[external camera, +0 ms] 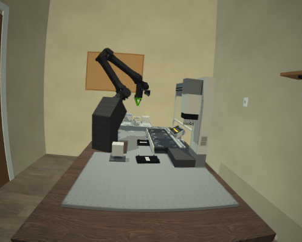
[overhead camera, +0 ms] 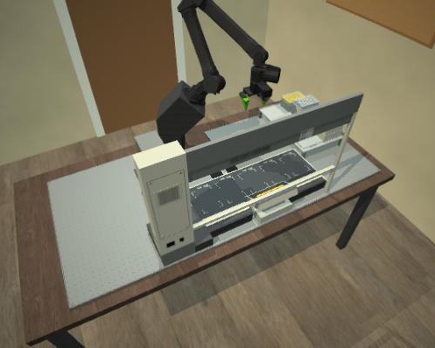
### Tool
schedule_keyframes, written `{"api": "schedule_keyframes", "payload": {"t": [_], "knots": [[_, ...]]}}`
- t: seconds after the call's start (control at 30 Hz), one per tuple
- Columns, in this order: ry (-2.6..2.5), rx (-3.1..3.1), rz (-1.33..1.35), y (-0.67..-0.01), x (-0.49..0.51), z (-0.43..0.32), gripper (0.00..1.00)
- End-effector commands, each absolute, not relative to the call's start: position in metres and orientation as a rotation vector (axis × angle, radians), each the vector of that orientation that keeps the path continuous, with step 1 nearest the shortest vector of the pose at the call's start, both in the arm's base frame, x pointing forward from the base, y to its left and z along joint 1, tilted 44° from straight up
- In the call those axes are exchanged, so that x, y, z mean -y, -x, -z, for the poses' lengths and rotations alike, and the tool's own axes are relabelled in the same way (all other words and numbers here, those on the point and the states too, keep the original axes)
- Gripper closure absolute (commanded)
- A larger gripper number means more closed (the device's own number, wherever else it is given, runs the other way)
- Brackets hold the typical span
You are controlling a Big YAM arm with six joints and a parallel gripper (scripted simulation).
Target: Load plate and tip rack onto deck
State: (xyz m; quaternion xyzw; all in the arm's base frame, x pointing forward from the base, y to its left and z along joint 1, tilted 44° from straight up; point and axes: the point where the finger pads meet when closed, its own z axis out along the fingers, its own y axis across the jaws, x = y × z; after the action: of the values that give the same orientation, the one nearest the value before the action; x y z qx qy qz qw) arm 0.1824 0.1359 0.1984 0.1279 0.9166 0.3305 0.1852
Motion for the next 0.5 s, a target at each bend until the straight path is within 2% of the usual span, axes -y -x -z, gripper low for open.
{"api": "schedule_keyframes", "payload": {"t": [0.0,0.47], "knots": [[-0.277,-2.586,-0.872,-0.188,-0.120,-0.191,0.00],[-0.274,-2.575,-0.878,-0.210,-0.070,-0.170,0.00]]}}
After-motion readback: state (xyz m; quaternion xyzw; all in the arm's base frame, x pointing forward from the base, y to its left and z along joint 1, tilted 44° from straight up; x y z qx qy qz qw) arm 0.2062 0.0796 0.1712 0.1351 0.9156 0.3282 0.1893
